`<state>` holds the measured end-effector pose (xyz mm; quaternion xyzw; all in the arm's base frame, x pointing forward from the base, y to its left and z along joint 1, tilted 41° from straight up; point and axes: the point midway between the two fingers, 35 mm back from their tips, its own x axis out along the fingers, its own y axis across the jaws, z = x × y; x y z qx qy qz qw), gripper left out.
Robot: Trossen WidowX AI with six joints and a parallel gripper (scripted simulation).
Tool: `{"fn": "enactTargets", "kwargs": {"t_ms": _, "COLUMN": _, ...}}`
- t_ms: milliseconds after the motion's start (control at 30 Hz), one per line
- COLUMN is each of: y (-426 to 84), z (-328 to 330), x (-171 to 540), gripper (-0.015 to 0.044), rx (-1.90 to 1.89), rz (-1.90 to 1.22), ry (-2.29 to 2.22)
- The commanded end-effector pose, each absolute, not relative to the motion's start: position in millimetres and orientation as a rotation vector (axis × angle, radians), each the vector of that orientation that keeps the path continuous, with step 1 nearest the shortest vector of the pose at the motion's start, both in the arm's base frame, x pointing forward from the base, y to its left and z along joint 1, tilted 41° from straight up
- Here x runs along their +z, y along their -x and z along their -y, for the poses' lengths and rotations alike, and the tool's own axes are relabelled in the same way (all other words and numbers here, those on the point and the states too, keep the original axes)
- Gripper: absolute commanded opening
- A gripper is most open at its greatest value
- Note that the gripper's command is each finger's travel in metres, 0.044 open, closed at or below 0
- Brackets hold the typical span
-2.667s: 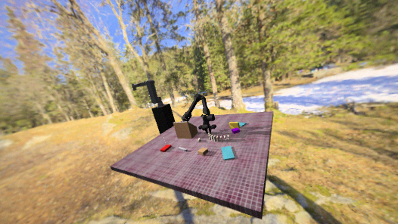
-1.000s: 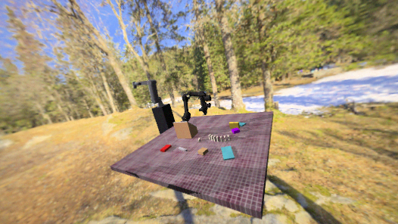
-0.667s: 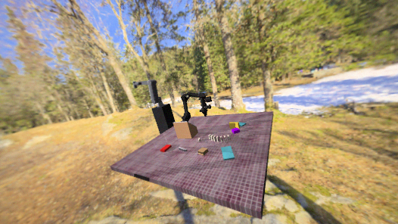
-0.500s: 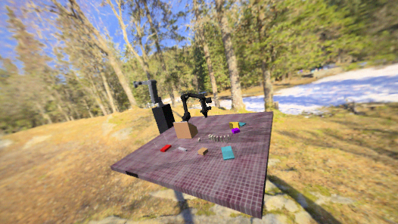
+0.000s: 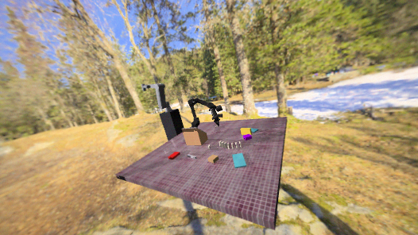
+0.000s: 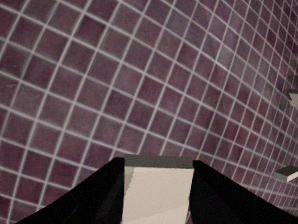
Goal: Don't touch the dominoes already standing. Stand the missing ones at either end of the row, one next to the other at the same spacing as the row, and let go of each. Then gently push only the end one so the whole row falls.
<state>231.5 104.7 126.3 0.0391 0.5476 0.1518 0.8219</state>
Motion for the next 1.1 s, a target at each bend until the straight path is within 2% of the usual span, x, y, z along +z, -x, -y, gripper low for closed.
{"fn": "enactTargets", "kwargs": {"t_ms": 0, "y": -235, "z": -108, "x": 122, "gripper": 0.0107, "rx": 0.291, "rz": -1.095, "ry": -0.04}}
{"fn": "enactTargets", "kwargs": {"t_ms": 567, "y": -248, "z": -130, "x": 124, "gripper": 0.0107, "rx": 0.187, "rz": -0.753, "ry": 0.021}}
{"fn": "enactTargets", "kwargs": {"t_ms": 1067, "y": -240, "z": -145, "x": 141, "gripper": 0.0107, "rx": 0.121, "rz": -0.451, "ry": -0.081}}
